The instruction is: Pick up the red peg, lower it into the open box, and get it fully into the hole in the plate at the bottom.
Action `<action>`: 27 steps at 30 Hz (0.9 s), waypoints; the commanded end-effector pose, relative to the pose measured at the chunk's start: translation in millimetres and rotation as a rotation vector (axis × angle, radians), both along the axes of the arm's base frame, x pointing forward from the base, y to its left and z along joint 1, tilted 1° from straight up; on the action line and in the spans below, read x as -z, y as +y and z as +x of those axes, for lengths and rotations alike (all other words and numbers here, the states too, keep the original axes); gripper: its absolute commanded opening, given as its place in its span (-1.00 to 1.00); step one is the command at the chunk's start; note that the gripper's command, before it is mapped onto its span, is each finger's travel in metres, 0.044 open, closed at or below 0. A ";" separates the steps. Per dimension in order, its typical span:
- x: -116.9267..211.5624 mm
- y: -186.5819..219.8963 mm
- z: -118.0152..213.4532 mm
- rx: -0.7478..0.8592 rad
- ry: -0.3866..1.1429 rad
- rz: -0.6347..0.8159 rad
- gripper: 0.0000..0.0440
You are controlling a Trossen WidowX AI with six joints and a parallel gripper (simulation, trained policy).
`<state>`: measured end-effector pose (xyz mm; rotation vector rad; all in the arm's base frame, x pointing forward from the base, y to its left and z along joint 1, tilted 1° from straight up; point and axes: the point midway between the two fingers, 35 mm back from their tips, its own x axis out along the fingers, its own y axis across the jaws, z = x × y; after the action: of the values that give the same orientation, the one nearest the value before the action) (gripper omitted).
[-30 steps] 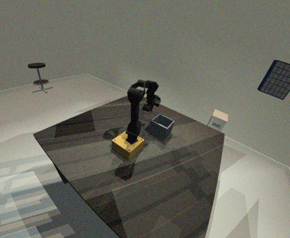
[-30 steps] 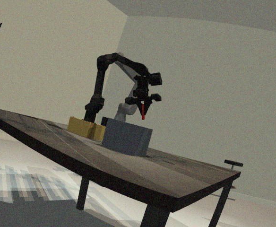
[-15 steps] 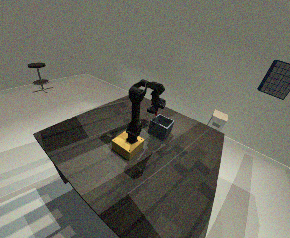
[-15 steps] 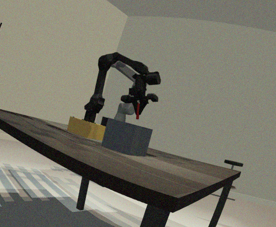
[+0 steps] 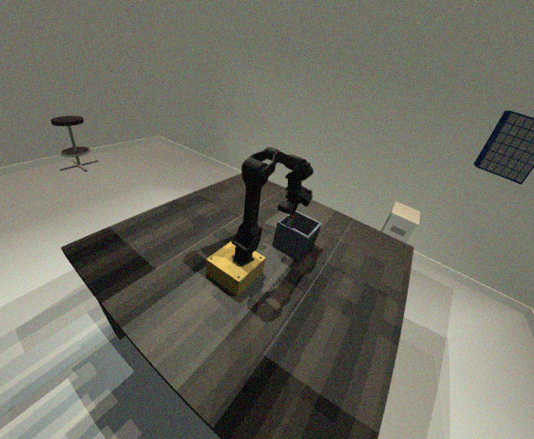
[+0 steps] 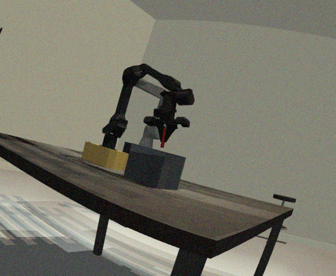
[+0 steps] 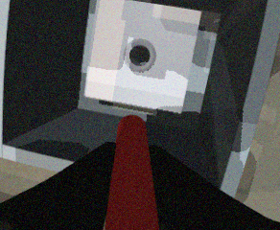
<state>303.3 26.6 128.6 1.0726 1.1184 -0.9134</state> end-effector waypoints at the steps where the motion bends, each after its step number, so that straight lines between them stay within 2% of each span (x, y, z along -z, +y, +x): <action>1: 8.8 -6.2 2.7 -0.006 0.029 -0.002 -1.00; 27: 71.9 -29.4 23.5 -0.030 0.094 0.036 -1.00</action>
<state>326.9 -1.7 67.7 1.0590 1.2053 -0.9295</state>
